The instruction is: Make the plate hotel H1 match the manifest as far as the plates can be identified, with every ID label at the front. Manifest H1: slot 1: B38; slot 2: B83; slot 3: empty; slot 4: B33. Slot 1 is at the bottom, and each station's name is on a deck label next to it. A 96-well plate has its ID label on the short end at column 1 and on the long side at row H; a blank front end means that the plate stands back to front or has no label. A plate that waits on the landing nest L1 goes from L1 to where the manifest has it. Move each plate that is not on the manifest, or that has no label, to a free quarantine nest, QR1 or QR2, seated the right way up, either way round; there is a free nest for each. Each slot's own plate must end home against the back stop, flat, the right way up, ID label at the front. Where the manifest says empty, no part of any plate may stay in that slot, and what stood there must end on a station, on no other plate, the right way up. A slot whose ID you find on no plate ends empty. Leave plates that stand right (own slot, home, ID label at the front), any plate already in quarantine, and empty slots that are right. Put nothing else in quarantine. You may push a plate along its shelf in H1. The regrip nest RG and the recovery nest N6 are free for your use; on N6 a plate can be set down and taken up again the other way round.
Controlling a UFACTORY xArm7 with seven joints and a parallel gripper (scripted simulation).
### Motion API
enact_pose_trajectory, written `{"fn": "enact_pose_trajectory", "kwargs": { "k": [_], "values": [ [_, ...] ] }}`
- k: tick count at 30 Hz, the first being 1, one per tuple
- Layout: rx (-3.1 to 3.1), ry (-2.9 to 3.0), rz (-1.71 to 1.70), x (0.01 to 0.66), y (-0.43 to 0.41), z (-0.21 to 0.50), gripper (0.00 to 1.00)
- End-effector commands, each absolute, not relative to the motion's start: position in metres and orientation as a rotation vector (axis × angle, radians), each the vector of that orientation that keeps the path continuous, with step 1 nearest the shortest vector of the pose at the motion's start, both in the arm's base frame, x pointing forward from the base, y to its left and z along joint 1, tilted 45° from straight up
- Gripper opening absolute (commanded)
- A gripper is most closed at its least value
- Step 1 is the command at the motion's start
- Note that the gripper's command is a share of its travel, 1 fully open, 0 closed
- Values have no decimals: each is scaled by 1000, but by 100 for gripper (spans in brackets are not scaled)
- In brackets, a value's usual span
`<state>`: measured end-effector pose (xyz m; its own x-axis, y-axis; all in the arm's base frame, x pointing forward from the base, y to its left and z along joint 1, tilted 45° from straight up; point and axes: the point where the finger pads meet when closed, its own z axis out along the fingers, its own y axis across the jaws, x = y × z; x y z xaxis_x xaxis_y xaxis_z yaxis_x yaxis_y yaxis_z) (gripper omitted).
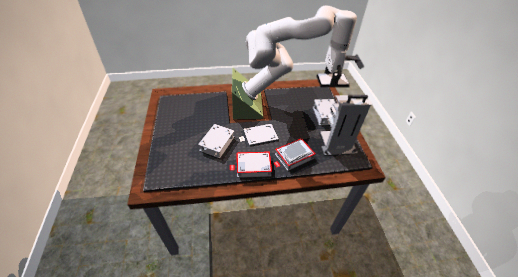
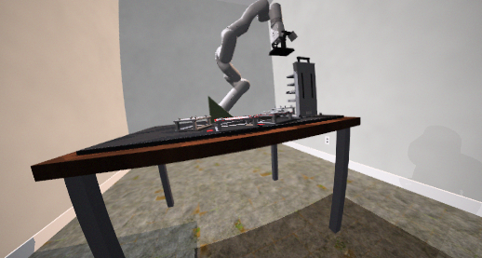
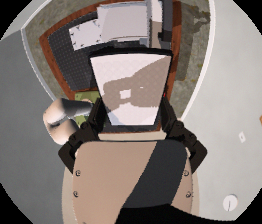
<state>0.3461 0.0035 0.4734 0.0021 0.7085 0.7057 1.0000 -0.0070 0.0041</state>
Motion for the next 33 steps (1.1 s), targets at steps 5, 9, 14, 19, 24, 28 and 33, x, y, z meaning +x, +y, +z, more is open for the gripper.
{"fn": "enact_pose_trajectory", "kwargs": {
  "k": [5, 9, 14, 19, 24, 28, 33],
  "values": [
    [-1764, -1764, -742, 366, -13, 460, 0],
    [-1764, -1764, -742, 378, -24, 449, 0],
    [-1764, -1764, -742, 394, -38, 435, 0],
    [-1765, -1765, -742, 410, -52, 422, 0],
    [-1765, -1765, -742, 420, -60, 414, 0],
    [-1765, -1765, -742, 430, -72, 402, 0],
    [-1765, -1765, -742, 441, -88, 386, 0]
  ]
}}
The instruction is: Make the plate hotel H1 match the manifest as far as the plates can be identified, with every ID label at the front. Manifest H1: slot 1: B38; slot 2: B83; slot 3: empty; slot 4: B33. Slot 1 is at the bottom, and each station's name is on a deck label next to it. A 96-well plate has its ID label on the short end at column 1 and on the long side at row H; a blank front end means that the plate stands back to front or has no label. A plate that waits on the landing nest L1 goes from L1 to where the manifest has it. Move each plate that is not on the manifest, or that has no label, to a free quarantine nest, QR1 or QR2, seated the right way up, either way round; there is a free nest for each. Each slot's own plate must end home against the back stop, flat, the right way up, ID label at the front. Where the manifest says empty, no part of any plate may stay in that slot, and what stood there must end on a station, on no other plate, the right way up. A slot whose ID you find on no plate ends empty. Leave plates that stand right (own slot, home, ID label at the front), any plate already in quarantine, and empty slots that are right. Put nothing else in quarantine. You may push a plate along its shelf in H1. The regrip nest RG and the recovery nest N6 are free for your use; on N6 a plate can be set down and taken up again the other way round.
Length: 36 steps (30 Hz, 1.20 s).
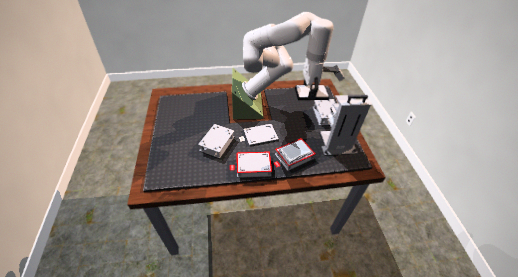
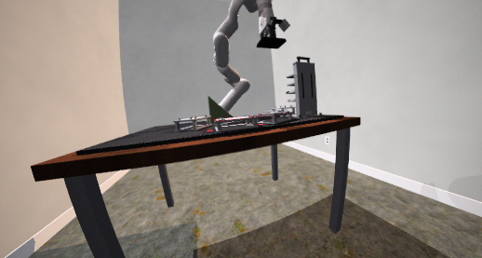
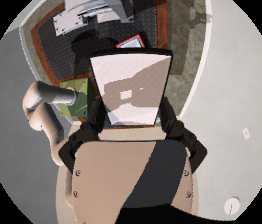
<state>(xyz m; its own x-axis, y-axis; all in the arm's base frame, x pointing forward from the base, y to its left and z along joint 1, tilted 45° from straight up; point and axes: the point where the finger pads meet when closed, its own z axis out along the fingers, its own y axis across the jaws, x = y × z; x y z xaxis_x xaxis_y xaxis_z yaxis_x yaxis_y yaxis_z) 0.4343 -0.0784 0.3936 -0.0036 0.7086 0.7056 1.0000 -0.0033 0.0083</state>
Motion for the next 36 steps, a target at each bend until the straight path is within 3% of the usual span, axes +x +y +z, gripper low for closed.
{"fn": "enact_pose_trajectory", "kwargs": {
  "k": [1, 36],
  "values": [
    [-1765, -1765, -742, 443, -92, 383, 0],
    [-1765, -1766, -741, 491, -196, 280, 0]
  ]
}}
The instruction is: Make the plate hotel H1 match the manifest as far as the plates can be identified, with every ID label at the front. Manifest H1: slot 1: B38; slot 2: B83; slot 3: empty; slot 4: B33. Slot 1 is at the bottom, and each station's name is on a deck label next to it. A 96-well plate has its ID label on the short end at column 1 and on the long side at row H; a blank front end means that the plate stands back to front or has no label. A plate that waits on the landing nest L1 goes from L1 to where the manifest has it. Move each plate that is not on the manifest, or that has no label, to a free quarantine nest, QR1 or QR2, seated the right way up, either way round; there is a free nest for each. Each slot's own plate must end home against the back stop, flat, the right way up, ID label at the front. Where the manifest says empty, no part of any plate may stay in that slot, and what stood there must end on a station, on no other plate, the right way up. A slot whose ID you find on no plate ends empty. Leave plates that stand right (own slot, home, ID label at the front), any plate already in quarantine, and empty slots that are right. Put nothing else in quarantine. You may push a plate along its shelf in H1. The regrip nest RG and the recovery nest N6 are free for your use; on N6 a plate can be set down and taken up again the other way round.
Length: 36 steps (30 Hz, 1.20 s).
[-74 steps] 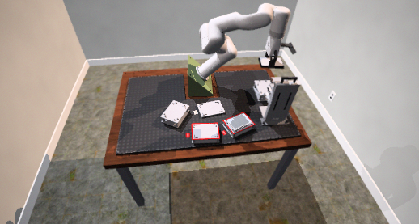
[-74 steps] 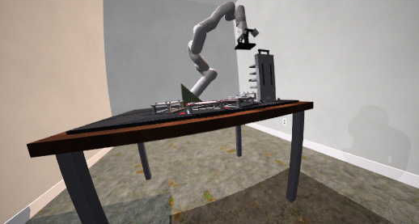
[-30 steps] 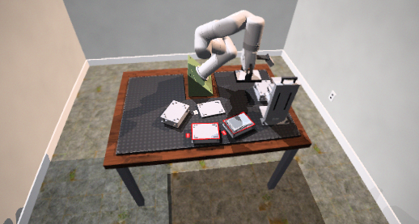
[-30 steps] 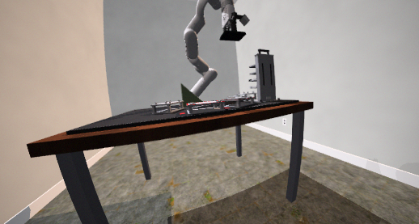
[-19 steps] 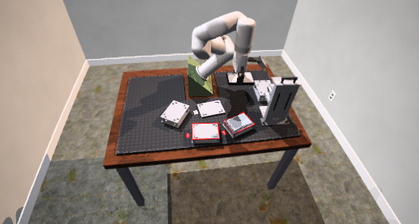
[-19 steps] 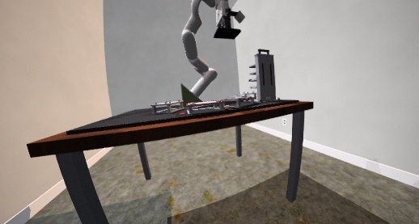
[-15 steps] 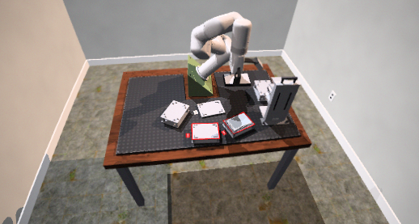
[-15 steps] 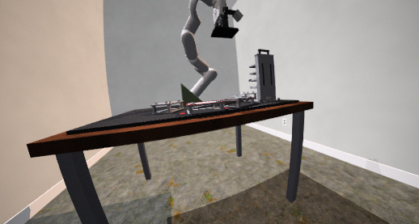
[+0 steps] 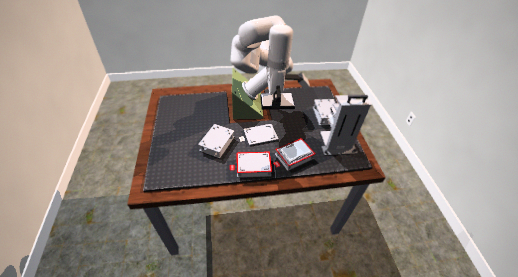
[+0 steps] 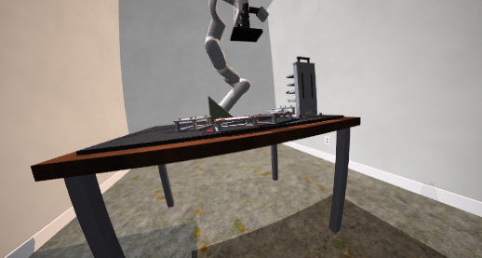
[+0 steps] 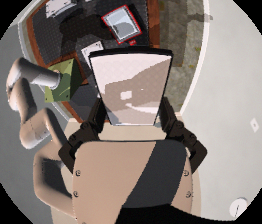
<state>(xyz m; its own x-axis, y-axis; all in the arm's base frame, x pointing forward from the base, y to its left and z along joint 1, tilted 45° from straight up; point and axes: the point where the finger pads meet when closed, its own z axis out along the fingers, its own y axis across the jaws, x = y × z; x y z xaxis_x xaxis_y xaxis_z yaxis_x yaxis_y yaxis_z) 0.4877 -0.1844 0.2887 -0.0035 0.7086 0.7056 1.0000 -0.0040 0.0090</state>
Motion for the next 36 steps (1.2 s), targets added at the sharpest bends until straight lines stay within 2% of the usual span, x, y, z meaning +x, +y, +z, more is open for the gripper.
{"fn": "enact_pose_trajectory", "kwargs": {
  "k": [1, 16, 36],
  "values": [
    [-1765, -1766, -741, 492, -199, 277, 0],
    [-1766, -1766, -741, 503, -244, 232, 0],
    [-1766, -1766, -741, 503, -234, 221, 0]
  ]
}}
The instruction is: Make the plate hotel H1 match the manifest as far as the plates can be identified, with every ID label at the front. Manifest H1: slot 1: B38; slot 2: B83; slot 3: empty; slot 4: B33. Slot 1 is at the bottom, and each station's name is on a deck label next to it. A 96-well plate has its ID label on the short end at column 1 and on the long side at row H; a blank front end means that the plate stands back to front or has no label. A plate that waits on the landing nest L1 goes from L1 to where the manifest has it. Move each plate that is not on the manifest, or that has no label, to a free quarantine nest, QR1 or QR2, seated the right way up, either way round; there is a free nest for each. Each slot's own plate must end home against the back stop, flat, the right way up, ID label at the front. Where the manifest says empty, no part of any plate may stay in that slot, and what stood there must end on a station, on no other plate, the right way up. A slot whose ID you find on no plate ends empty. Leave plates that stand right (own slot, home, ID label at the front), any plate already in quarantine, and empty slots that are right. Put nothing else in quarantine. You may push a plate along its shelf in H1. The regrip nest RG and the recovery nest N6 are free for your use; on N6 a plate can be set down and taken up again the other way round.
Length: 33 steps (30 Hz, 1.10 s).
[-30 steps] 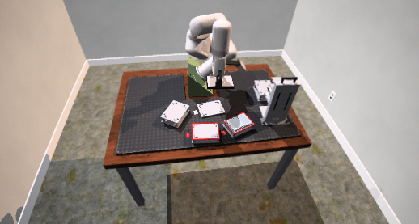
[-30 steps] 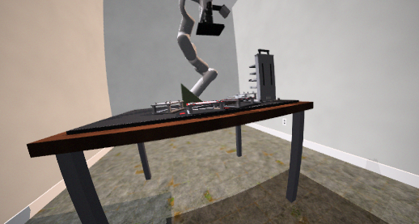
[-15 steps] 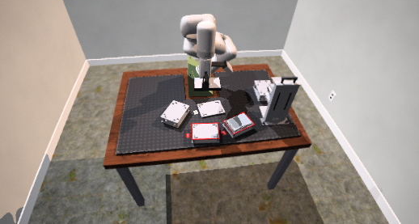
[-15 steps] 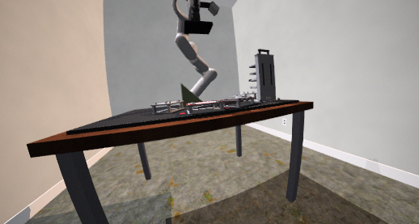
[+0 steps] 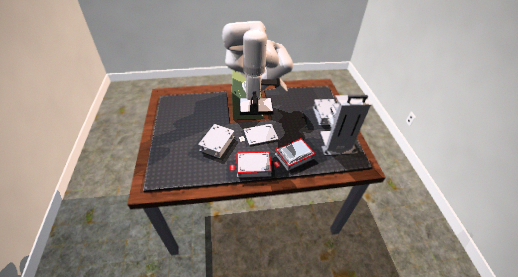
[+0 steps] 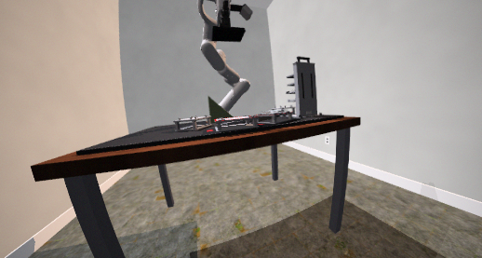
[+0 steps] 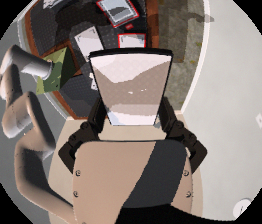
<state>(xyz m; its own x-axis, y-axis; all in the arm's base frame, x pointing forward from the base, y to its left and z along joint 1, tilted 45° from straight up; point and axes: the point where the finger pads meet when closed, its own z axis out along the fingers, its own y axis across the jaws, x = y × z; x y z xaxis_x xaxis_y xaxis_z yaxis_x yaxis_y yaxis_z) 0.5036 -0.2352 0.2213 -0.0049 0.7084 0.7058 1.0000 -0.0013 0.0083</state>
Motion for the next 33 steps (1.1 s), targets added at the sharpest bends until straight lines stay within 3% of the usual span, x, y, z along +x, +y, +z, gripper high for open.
{"fn": "enact_pose_trajectory", "kwargs": {
  "k": [1, 33],
  "values": [
    [-1766, -1766, -741, 503, -234, 221, 0],
    [-1766, -1766, -741, 504, -199, 186, 0]
  ]
}}
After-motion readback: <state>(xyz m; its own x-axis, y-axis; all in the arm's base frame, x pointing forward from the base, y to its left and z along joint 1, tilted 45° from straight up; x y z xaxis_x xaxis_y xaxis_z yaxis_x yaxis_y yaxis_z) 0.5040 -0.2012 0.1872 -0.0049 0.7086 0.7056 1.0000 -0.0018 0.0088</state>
